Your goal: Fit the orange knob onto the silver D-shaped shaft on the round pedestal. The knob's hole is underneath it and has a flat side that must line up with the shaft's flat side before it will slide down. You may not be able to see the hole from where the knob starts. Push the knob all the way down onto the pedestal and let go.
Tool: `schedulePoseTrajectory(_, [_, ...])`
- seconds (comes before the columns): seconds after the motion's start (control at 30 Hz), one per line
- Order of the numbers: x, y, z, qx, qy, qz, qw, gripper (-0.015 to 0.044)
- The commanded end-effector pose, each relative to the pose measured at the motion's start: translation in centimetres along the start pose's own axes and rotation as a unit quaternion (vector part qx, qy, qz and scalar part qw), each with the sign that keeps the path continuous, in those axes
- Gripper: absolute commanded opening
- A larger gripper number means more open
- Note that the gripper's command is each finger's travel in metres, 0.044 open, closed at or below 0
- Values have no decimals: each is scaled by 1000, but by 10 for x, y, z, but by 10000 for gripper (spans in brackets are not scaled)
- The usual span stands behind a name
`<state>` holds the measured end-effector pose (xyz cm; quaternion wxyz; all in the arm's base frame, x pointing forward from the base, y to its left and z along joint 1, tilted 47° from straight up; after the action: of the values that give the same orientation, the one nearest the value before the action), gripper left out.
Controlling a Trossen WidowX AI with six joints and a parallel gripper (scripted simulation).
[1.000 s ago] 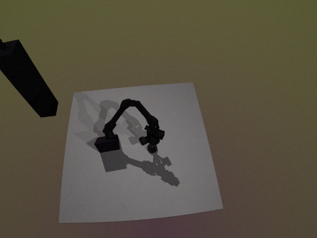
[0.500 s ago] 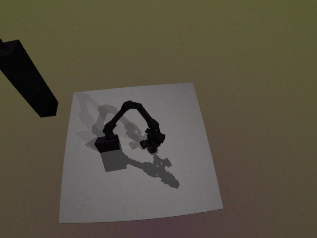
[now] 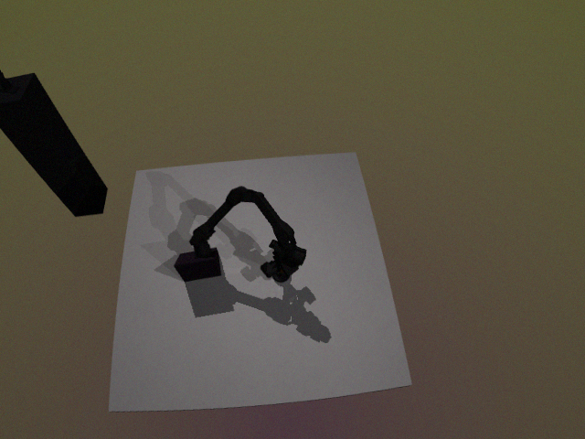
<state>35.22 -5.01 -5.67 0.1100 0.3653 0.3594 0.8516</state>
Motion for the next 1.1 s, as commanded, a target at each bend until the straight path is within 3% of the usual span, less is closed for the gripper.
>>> schedulePoseTrajectory(0.0, [0,-3,-1,-2,-3,0,1000,0])
schedulePoseTrajectory(1.07, [3,-4,-2,-2,0,0,1000,0])
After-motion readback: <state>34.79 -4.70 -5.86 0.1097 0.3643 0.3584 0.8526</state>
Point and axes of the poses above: the point midway between the two fingers, 35 mm back from their tips, its own y axis back along the fingers, its own z axis across the jaws, x = y × z, the point moved 4 cm from there along y, back along the fingers, and after that the axes turned 13 degrees about y, right-handed, at the moved point
